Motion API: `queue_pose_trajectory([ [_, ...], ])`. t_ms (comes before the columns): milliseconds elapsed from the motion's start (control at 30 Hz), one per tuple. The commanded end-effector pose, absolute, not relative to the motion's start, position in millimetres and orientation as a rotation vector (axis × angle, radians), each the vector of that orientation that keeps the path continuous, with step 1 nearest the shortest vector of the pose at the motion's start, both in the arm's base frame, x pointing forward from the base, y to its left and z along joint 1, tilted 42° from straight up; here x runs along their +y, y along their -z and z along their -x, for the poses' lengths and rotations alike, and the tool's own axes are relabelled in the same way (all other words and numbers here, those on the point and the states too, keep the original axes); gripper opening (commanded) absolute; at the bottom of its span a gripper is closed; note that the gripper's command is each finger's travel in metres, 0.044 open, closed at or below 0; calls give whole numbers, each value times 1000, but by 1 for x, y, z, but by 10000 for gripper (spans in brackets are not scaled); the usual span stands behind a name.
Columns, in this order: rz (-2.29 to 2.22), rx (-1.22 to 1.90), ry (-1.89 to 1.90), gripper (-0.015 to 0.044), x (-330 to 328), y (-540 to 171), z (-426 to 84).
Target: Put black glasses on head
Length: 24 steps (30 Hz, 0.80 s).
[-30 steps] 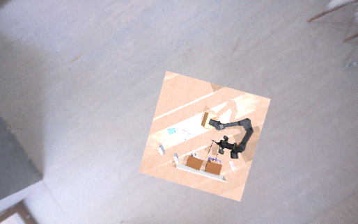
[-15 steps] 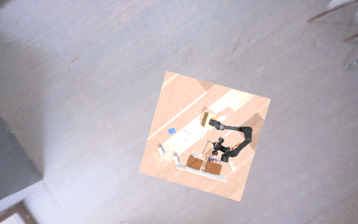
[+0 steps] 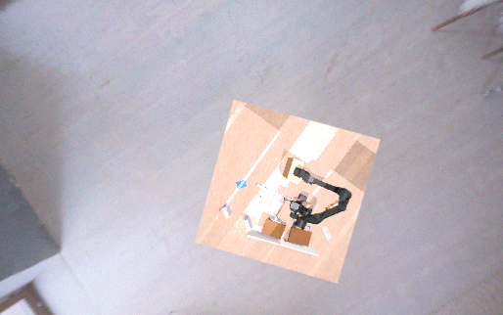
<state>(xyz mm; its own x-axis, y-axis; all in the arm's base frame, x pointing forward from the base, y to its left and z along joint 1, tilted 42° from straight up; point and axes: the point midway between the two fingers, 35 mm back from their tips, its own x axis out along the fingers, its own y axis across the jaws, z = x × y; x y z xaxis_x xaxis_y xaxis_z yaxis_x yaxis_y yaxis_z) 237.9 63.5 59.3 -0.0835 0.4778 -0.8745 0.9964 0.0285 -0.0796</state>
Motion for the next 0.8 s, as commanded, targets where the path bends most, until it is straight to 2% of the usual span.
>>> queue_pose_trajectory([
  [0,-1546,1690,938,0,56,-50,-245],
  [367,-1649,1788,767,0,31,-24,-256],
  [767,-1664,1799,751,0,41,-16,-255],
])
